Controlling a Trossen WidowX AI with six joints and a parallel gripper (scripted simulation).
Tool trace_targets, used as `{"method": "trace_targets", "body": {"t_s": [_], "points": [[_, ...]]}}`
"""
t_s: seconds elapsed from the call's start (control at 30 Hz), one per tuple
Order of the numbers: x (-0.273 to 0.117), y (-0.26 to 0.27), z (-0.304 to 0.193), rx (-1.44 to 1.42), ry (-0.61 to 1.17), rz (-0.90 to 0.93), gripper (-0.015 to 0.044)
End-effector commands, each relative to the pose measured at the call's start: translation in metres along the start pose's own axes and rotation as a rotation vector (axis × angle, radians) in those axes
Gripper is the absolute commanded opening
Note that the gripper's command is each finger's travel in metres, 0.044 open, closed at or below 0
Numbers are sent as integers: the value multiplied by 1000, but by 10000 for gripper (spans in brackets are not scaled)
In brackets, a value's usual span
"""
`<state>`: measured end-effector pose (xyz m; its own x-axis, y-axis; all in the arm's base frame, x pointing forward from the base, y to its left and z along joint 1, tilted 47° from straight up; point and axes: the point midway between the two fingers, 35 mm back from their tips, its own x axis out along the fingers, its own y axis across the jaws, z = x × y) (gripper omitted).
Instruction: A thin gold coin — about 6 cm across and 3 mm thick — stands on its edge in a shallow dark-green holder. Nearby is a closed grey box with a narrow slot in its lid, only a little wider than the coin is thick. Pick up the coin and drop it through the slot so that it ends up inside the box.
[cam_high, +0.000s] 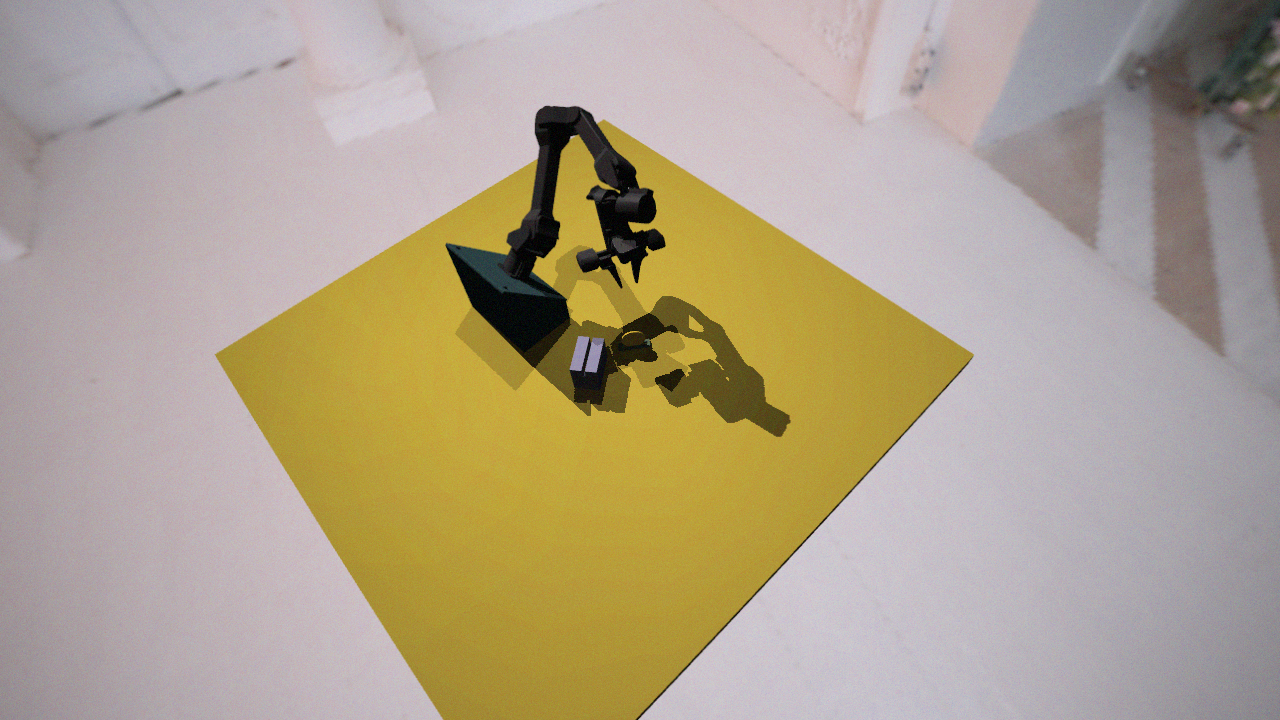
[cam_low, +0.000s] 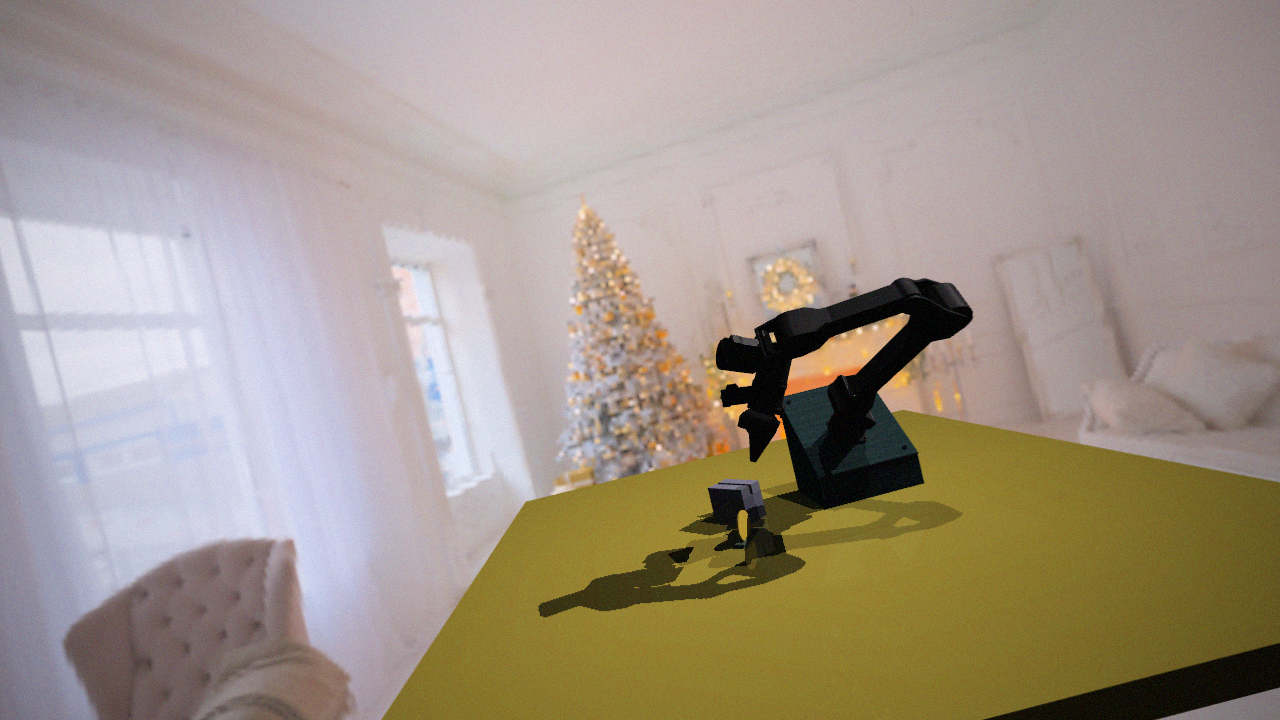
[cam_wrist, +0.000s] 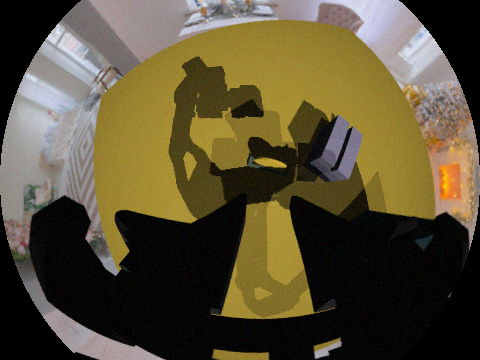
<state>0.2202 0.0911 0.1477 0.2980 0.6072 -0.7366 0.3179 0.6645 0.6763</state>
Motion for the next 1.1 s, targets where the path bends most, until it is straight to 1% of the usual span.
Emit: {"method": "trace_targets", "body": {"t_s": [0.0, 0.13, 0.23, 0.3, 0.83, 0.87, 0.97, 1.07], "points": [[26, -4, 23, 929, 202, -141, 161], [42, -9, 36, 1420, 268, -271, 161], [50, -13, 43, 1658, 287, -349, 161], [53, -14, 45, 1747, 288, -377, 161], [55, -15, 49, 1754, 288, -379, 161], [57, -15, 48, 1754, 288, -379, 161], [84, -15, 36, 1754, 289, -378, 161], [86, -15, 34, 1754, 289, -378, 161]]}}
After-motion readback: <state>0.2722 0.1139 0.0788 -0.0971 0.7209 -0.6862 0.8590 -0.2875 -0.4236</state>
